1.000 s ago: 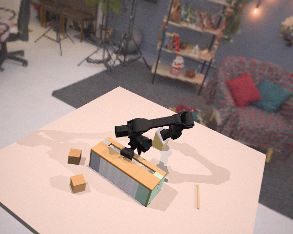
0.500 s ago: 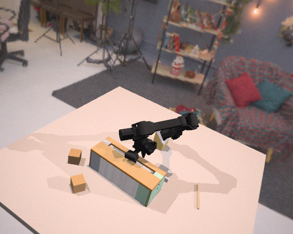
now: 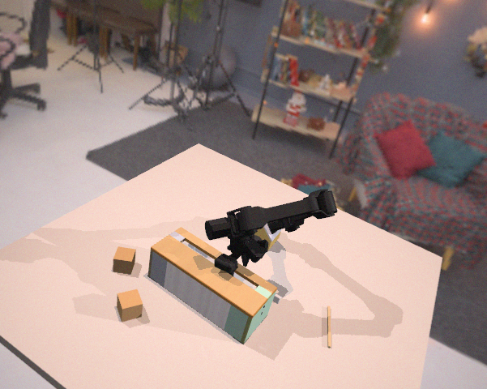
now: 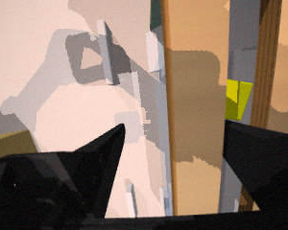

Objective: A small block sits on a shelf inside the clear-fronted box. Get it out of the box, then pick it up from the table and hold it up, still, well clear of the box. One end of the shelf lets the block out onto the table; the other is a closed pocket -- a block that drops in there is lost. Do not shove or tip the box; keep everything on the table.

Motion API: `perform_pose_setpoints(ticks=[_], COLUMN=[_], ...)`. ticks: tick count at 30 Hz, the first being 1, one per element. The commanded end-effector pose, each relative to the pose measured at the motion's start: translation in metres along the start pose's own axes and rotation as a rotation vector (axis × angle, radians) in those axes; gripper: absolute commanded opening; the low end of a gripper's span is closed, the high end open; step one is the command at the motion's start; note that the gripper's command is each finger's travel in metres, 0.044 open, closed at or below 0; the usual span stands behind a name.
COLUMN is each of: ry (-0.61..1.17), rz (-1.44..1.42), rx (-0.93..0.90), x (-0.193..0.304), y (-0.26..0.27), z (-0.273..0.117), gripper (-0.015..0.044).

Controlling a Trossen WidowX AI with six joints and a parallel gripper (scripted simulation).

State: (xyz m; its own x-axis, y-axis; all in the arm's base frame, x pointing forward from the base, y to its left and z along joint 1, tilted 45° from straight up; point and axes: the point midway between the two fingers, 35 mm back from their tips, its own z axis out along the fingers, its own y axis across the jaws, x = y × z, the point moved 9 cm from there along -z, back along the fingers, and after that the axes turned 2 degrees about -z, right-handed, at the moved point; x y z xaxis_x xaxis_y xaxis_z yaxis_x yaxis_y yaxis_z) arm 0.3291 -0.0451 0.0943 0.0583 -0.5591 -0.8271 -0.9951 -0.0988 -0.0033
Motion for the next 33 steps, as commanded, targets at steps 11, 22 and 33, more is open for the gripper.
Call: perform_pose_setpoints(ticks=[11,22,33], ry=[-0.005,-0.006,-0.007], rz=[0.002,0.002,0.002], rx=[-0.002,-0.003,-0.003], x=[-0.027,-0.046,-0.065], y=[-0.001,-0.001,-0.002], z=[0.007,0.011,0.015], gripper=[0.0400,0.0400,0.0400])
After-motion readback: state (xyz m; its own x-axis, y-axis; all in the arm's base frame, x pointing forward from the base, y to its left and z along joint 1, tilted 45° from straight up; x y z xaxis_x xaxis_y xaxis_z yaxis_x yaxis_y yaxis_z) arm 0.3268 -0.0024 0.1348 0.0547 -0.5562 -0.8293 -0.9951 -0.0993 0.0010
